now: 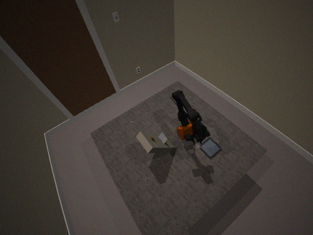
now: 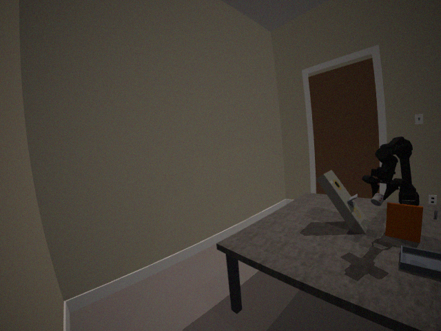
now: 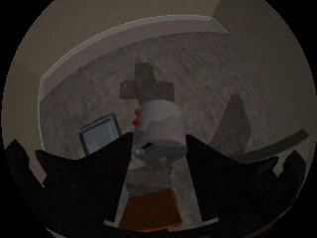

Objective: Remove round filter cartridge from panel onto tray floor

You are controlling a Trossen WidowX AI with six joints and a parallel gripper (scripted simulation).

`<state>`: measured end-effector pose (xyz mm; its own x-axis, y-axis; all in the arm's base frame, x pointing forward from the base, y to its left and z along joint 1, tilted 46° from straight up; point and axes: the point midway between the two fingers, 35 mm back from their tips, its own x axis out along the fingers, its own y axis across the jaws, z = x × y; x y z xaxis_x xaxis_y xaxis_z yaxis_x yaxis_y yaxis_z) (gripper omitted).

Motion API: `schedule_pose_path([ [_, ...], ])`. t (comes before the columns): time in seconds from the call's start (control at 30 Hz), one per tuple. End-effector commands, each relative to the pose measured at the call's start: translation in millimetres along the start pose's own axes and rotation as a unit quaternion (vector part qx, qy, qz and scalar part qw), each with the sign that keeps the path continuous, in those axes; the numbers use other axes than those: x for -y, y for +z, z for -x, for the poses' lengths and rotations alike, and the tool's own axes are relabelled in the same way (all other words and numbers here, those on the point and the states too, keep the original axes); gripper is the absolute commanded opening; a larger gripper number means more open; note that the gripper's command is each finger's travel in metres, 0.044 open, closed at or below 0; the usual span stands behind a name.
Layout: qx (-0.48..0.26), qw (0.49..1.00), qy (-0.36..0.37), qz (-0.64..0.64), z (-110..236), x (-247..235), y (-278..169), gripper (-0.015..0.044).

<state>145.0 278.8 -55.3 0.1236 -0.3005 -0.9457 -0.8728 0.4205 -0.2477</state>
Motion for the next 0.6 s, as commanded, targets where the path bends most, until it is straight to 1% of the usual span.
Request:
schedule_pose_path([
  [0.0, 0.002, 1.0, 0.006, 0.012, -3, -8, -1, 0.0],
  [0.23, 0.005, 0.998, 0.021, 0.056, -26, -44, -16, 0.0],
  [0.57, 0.007, 0.983, 0.091, 0.162, -64, -111, -56, 0.0],
])
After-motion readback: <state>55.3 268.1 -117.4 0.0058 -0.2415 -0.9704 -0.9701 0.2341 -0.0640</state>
